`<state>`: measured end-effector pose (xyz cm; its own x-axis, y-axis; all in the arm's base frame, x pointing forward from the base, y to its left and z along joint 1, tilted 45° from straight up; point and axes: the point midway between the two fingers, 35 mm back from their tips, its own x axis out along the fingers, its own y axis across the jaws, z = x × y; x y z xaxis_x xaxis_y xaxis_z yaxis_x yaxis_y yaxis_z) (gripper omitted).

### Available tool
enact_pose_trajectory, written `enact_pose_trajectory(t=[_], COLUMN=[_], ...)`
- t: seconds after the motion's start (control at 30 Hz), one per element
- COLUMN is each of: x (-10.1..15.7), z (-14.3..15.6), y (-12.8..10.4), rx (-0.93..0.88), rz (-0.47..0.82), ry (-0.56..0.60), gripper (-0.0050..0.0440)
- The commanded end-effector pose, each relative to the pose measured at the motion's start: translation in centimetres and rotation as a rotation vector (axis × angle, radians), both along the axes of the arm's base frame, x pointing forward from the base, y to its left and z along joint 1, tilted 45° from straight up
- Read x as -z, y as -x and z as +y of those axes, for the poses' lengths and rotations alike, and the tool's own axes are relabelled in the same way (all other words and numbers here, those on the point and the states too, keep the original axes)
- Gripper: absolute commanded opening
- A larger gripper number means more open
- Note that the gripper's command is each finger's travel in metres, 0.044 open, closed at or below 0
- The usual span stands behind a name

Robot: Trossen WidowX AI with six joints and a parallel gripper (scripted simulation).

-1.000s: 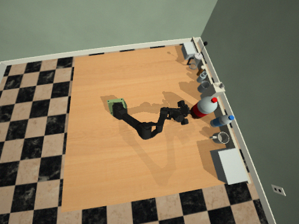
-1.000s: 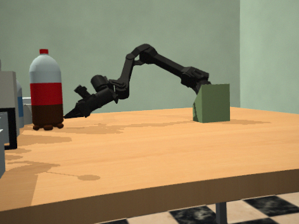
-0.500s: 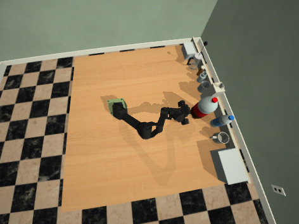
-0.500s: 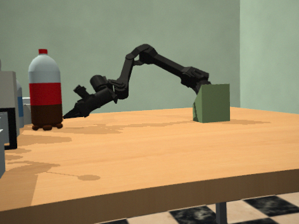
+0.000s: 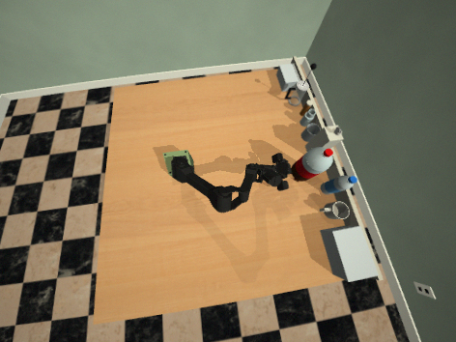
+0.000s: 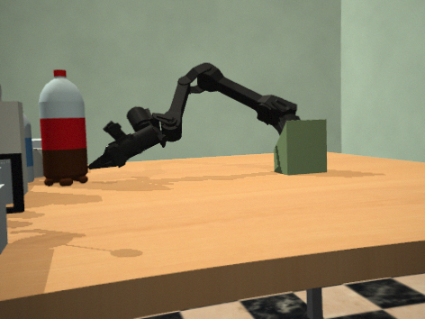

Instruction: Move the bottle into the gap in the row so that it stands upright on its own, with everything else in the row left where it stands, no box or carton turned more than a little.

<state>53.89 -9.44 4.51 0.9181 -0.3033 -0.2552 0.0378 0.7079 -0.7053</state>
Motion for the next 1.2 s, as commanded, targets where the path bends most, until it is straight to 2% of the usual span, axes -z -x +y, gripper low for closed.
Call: enact_pose_trajectory(t=[0.0,0.23,1.17], x=[-0.7,-0.8,-0.9], z=[0.2,0.3,0.3], y=[-0.6,-1.5,-2.1], rx=[-0.004,-0.004,-0.004], rz=[-0.02,-0.02,-0.02], ry=[-0.001,-0.002,-0.002], gripper=[-0.005,-0.005,-0.005])
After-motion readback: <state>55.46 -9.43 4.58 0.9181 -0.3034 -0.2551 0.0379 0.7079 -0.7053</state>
